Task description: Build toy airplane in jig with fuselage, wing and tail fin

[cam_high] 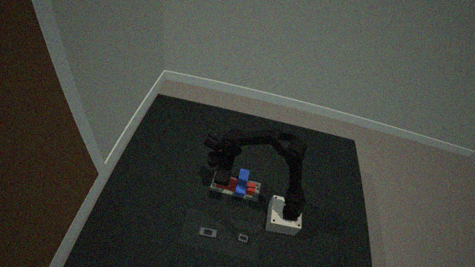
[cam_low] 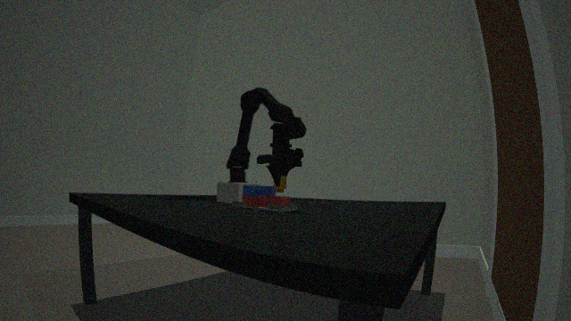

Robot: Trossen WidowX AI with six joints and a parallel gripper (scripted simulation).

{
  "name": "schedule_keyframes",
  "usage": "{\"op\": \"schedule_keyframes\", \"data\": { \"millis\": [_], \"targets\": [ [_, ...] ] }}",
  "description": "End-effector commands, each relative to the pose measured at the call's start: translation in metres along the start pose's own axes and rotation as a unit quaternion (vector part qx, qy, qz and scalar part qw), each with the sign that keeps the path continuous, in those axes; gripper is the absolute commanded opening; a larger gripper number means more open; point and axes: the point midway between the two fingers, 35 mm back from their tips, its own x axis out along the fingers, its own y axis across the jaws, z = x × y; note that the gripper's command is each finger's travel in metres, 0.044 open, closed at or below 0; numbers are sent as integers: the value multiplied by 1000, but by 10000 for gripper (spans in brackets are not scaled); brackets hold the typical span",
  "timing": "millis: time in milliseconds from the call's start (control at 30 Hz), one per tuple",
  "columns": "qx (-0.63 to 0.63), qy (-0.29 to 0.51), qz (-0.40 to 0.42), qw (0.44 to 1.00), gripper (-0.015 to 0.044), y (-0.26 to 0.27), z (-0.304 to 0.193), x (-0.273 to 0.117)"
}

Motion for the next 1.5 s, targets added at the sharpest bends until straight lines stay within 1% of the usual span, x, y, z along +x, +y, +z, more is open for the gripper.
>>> {"op": "schedule_keyframes", "data": {
  "millis": [0,267,567,600,733,800,900,1233,1467],
  "targets": [
    [-2,4,0,1000,67,0,-2,8],
    [-2,4,0,1000,67,0,-3,20],
    [-2,4,0,1000,67,0,-3,20],
    [0,4,1,1000,78,1,-2,19],
    [0,4,1,1000,51,1,-2,19],
    [0,4,1,1000,0,1,-2,19],
    [0,4,1,1000,0,1,-2,19],
    [0,4,1,1000,260,1,-2,19],
    [0,4,1,1000,260,0,-2,16]
  ]
}}
